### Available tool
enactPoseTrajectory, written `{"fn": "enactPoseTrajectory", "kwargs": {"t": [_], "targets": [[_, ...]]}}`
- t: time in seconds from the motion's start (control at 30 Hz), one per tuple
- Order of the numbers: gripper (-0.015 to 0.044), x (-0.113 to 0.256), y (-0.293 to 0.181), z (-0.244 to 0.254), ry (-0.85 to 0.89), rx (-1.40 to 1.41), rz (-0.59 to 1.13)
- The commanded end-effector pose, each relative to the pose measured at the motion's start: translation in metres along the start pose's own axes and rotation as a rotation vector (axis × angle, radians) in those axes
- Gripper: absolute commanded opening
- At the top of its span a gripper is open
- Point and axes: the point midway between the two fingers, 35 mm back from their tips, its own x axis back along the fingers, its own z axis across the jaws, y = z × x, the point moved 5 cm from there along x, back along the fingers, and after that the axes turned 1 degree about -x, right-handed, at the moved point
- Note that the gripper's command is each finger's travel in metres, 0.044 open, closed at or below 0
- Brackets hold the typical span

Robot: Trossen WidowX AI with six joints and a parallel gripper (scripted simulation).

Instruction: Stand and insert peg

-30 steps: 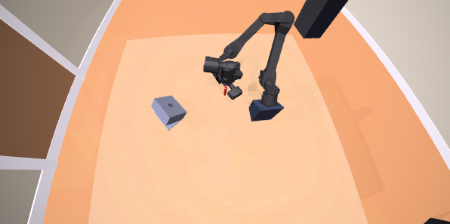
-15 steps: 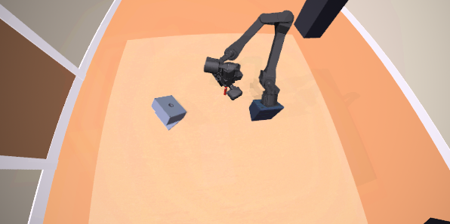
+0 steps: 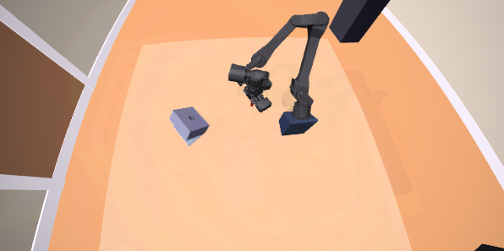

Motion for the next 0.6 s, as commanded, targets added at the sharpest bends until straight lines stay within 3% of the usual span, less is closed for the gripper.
{"fn": "enactPoseTrajectory", "kwargs": {"t": [0.0,0.57], "targets": [[0.0000,0.001,0.000,0.000,-0.001,-0.002,0.000],[0.0000,0.047,-0.007,-0.001,-0.017,0.001,0.004]]}}
